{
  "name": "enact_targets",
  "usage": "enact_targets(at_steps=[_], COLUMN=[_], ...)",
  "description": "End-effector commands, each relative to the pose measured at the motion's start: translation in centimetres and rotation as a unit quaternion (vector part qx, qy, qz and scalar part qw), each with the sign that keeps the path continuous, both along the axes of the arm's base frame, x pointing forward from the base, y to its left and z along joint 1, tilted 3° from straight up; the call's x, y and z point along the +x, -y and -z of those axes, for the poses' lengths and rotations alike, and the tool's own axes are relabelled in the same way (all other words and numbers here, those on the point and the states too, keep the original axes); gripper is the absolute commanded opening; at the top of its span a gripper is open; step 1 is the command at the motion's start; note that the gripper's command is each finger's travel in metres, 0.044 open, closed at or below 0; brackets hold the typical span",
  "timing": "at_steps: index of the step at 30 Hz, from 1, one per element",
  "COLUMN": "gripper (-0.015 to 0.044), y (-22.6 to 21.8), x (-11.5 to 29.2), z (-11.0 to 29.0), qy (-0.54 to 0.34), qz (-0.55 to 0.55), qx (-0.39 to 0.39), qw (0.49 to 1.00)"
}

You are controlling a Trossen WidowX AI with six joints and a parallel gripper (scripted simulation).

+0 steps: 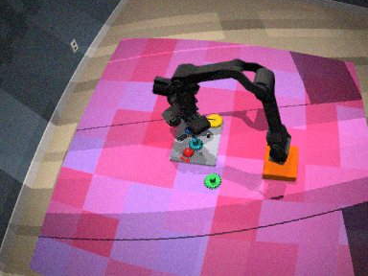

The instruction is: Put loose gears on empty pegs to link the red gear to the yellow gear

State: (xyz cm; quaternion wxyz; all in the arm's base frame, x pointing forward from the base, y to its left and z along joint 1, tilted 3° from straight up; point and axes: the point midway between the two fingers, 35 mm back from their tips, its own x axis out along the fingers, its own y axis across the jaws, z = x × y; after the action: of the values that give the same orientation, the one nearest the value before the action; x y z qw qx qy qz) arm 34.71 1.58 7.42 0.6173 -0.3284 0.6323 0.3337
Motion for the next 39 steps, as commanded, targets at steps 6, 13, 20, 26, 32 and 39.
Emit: enact_targets(at_steps=[6,13,20,26,32,39], gripper=[0.0000,0.0000,0.0000,0.0000,0.0000,0.0000], y=[1.45,1.49,1.51,1.51,1.51,1.52], x=[-0.04,-0.04,-0.03,-0.01,0.00,0.02], z=[0.52,0.44,0.40,0.39,0.37,0.36], qy=[-0.001,-0.001,-0.002,-0.002,-0.003,-0.003], qz=[-0.004,-0.063,-0.163,-0.249,-0.334,-0.431], qx=[-0.003,-0.001,0.001,0.003,0.005,0.008], qw=[1.000,0.998,0.987,0.968,0.942,0.902])
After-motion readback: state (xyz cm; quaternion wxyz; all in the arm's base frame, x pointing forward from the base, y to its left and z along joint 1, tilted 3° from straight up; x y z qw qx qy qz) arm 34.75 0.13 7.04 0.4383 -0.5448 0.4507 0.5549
